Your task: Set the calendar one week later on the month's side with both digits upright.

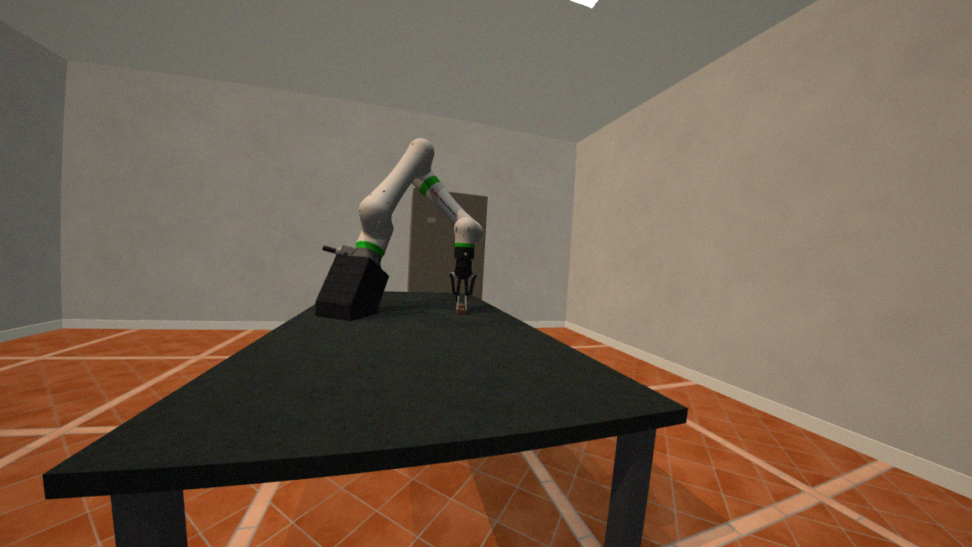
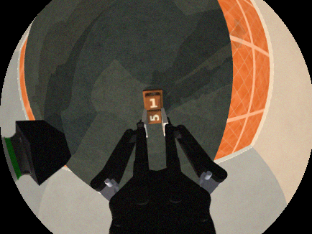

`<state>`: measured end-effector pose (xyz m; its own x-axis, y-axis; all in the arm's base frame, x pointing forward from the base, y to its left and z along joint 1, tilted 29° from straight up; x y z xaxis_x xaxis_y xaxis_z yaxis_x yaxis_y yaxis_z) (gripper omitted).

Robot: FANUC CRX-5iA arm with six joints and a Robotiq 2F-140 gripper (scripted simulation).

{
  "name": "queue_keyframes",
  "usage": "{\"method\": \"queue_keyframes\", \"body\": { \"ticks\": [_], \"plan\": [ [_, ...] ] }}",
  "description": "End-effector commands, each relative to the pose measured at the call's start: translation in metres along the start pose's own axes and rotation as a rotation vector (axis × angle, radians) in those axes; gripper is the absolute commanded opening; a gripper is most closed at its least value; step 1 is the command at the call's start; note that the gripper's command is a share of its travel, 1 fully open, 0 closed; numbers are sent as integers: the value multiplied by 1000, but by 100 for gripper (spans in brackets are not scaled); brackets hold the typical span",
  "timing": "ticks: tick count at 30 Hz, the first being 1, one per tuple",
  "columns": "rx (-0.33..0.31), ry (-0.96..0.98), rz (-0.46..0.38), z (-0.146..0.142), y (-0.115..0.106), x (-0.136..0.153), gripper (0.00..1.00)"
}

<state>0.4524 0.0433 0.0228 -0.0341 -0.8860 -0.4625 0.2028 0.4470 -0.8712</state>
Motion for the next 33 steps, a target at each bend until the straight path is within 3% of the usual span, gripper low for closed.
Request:
{"method": "queue_keyframes", "body": {
  "ticks": [1, 17, 24, 26, 33],
  "plan": [
    [0, 0, 0, 0, 0, 0, 16],
    [0, 0, 0, 0, -6, 0, 16],
    [0, 0, 0, 0, -46, 0, 16],
    [0, 0, 0, 0, -46, 0, 16],
    [0, 0, 0, 0, -93, 0, 16]
  ]
}}
Point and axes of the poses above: the point where the finger pads meet when closed, its own y axis out along the fingers, its own z axis across the jaws, x = y × z, the point moved 6 cm from there along -y, back along the fingers, and after that the axes turned 7 degrees about y, right-handed, at the moved point
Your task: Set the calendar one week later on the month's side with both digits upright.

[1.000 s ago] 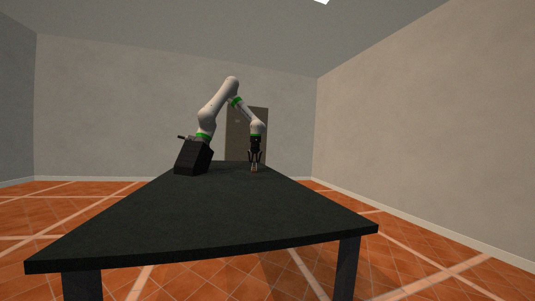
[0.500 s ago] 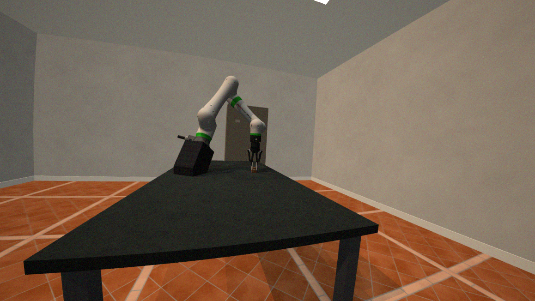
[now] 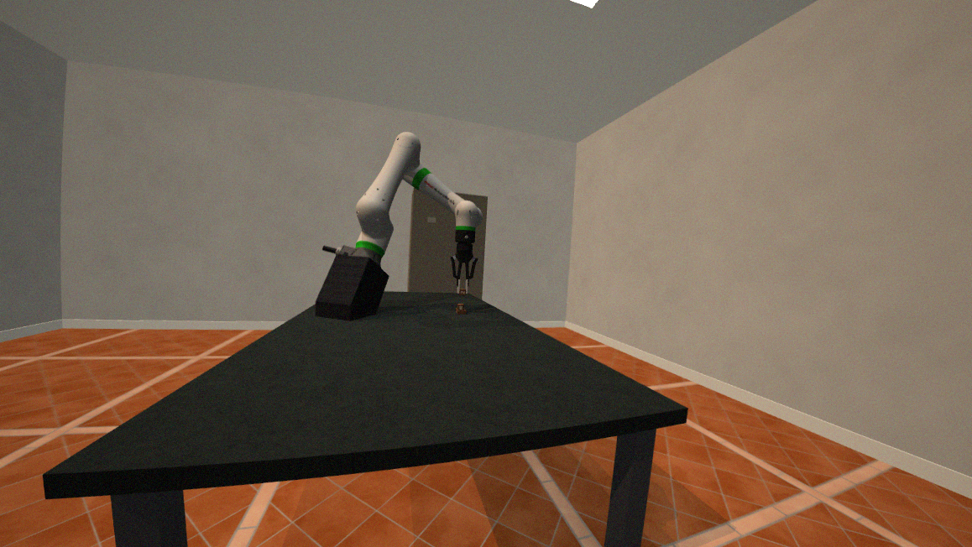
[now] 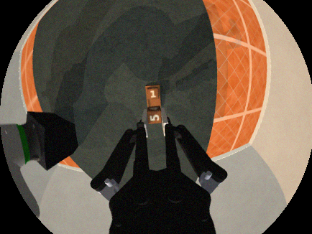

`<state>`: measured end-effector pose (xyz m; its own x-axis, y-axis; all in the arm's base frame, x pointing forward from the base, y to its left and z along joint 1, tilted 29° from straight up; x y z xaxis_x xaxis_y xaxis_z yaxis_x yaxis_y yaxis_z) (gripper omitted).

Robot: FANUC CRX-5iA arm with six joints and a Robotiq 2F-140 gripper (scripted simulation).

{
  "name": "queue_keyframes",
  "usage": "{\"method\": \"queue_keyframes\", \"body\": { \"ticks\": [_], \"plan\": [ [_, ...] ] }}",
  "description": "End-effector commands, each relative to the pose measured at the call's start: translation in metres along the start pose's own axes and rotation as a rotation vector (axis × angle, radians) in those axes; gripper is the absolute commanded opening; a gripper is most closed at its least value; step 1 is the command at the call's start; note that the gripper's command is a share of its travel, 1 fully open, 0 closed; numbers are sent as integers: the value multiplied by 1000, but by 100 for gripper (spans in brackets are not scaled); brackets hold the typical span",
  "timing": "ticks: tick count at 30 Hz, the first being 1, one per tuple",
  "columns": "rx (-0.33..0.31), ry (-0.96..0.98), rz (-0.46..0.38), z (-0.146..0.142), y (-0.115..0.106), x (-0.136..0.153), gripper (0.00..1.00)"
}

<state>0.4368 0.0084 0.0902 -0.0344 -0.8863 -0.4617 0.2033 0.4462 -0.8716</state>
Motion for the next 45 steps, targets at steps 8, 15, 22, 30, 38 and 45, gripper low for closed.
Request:
{"method": "queue_keyframes", "body": {
  "ticks": [8, 15, 22, 30, 38, 45],
  "plan": [
    [0, 0, 1, 0, -23, 0, 16],
    [0, -2, 1, 0, -23, 0, 16],
    [-1, -145, 0, 0, -22, -6, 16],
    [-3, -450, -2, 0, -21, -18, 16],
    [-4, -724, -3, -1, -20, -28, 16],
    [-6, -932, -4, -1, -19, -37, 16]
  ]
}}
Point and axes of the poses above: the point where the finger pads meet when closed, its own y axis out along the fingers, its own z axis across the jaws, x = y × z, the point moved 6 cm from there along -y, back along the fingers, and after that the axes turned 7 degrees about y, right-handed, at the moved point
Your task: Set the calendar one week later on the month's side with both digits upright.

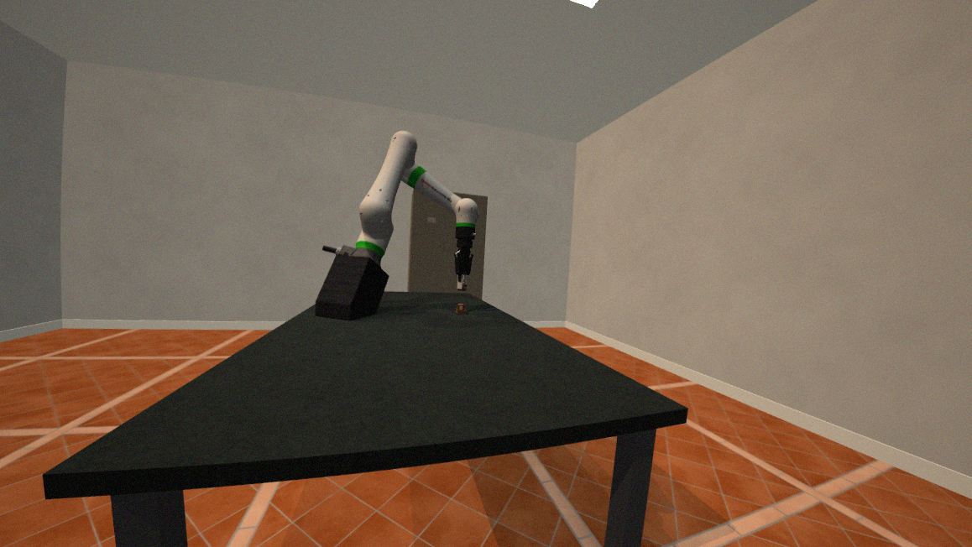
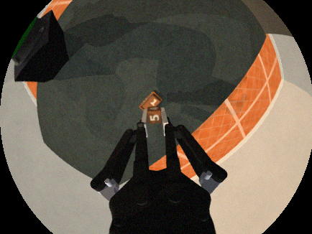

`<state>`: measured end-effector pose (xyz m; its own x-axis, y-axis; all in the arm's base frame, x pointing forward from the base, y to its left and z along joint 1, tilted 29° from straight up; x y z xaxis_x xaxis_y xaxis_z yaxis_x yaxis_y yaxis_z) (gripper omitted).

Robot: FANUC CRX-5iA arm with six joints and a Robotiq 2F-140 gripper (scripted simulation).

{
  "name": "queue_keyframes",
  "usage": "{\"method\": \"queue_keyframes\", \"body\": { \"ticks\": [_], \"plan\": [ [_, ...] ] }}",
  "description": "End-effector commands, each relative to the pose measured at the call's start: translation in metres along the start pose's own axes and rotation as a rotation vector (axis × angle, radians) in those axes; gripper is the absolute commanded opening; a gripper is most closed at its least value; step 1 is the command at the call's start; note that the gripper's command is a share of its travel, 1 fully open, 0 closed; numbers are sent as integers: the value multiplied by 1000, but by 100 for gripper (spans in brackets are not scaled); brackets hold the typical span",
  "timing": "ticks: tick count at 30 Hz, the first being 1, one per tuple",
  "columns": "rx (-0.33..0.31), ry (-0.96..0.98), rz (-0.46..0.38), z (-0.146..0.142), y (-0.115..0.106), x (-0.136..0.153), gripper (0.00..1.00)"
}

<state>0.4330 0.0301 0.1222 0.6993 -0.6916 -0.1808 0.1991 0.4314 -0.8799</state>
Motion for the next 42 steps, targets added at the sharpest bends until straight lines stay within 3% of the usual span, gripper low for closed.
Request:
{"method": "queue_keyframes", "body": {
  "ticks": [1, 42],
  "plan": [
    [9, -173, 6, 4, 0, -4, 16],
    [13, -1584, -2, 40, 3, -47, 16]
  ]
}}
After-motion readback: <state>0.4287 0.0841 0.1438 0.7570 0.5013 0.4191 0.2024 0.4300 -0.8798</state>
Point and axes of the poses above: the point where the finger pads meet when closed, its own y axis out along the fingers, its own z axis across the jaws, x = y × z, the point moved 6 cm from there along -y, back along the fingers, and after that the axes turned 7 degrees about y, right-handed, at the moved point
